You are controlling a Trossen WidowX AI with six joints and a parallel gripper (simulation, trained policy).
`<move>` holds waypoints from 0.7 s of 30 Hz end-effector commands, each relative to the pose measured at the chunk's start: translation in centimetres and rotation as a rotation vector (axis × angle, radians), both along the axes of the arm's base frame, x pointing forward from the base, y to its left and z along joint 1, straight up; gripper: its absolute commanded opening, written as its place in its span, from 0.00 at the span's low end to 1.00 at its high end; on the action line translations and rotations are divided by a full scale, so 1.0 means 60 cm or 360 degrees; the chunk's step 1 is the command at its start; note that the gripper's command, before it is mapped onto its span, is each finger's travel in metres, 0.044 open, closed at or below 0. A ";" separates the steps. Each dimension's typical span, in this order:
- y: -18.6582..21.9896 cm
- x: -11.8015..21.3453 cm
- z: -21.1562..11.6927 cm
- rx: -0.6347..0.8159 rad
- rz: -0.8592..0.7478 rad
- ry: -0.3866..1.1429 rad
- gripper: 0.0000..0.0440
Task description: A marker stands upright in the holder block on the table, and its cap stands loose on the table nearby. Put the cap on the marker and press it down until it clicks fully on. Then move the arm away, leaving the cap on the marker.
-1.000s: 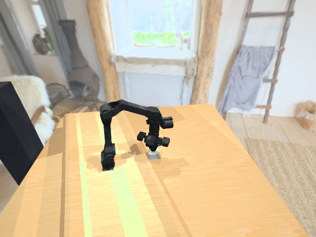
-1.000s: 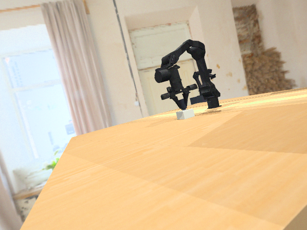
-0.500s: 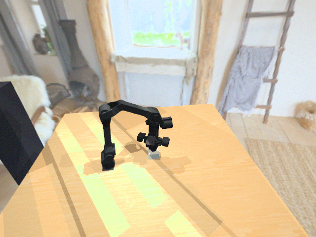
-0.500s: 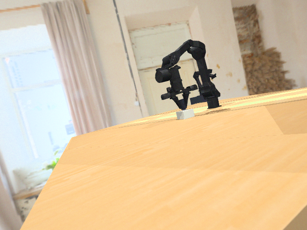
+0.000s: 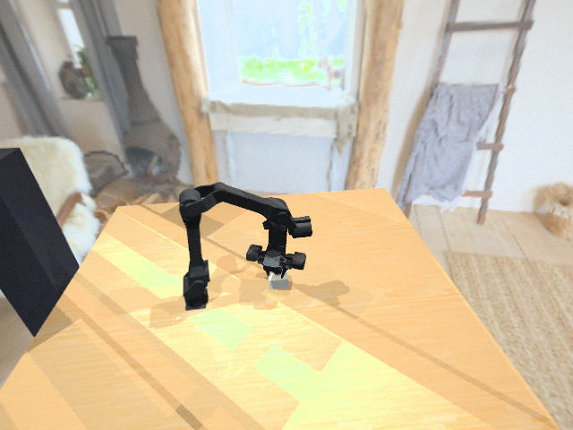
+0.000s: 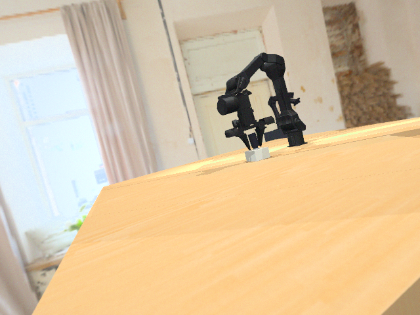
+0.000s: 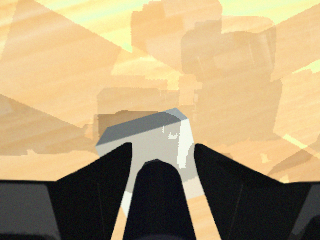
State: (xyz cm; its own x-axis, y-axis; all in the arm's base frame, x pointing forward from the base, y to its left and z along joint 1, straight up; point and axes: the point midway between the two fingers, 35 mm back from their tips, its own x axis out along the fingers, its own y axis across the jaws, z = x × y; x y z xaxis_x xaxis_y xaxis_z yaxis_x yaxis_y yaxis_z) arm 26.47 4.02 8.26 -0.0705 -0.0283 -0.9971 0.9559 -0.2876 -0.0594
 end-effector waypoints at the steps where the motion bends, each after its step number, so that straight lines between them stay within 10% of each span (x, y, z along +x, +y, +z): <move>1: -0.004 -0.013 0.002 -0.0005 0.0017 0.0011 0.66; 7: -0.002 -0.017 0.011 0.0005 0.0038 -0.0034 1.00; 21: 0.002 -0.002 0.077 0.0035 0.0027 -0.0227 1.00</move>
